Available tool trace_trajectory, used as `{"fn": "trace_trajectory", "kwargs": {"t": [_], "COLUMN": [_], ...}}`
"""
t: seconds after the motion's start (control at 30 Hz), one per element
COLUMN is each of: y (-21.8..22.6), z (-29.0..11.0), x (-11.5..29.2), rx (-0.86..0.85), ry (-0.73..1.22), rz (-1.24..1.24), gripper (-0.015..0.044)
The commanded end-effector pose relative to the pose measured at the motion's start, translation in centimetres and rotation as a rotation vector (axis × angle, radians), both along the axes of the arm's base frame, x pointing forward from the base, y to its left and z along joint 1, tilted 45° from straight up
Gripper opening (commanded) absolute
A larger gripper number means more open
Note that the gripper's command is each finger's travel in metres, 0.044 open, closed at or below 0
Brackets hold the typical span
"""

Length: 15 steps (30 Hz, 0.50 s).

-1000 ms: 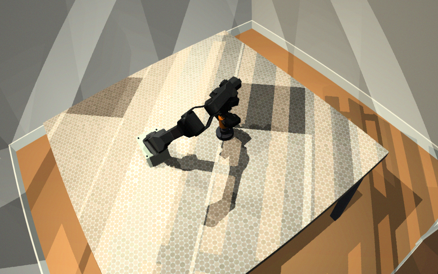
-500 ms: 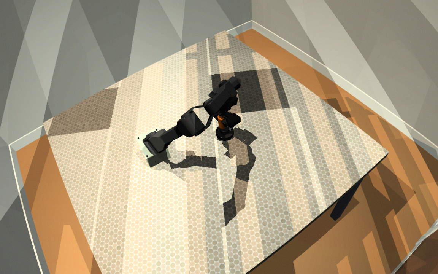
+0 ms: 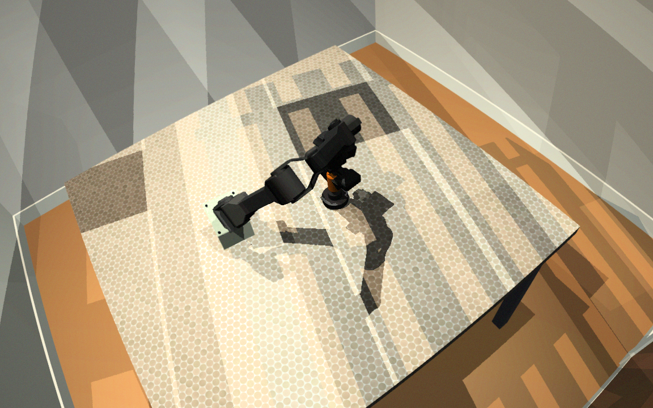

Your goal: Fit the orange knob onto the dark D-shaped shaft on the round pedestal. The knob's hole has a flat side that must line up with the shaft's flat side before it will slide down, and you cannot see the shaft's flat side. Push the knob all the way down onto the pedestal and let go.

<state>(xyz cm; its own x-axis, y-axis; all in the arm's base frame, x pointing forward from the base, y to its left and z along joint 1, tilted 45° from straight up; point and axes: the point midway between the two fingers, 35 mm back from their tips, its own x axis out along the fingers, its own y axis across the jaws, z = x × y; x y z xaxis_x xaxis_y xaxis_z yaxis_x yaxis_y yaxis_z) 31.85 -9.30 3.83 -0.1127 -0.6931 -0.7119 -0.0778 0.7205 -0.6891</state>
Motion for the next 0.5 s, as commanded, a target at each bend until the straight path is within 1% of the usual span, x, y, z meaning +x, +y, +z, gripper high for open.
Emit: {"fn": "trace_trajectory", "kwargs": {"t": [0.0,0.37,0.47], "y": [0.00,0.46,0.49], "z": [-0.04,0.18,0.17], "x": [0.11,0.05,0.01], "rx": [-0.002,-0.002,0.004], "ry": [-0.001,-0.001,0.036], "rz": [0.007,0.007,0.045], "gripper": [0.0000,0.0000,0.0000]}}
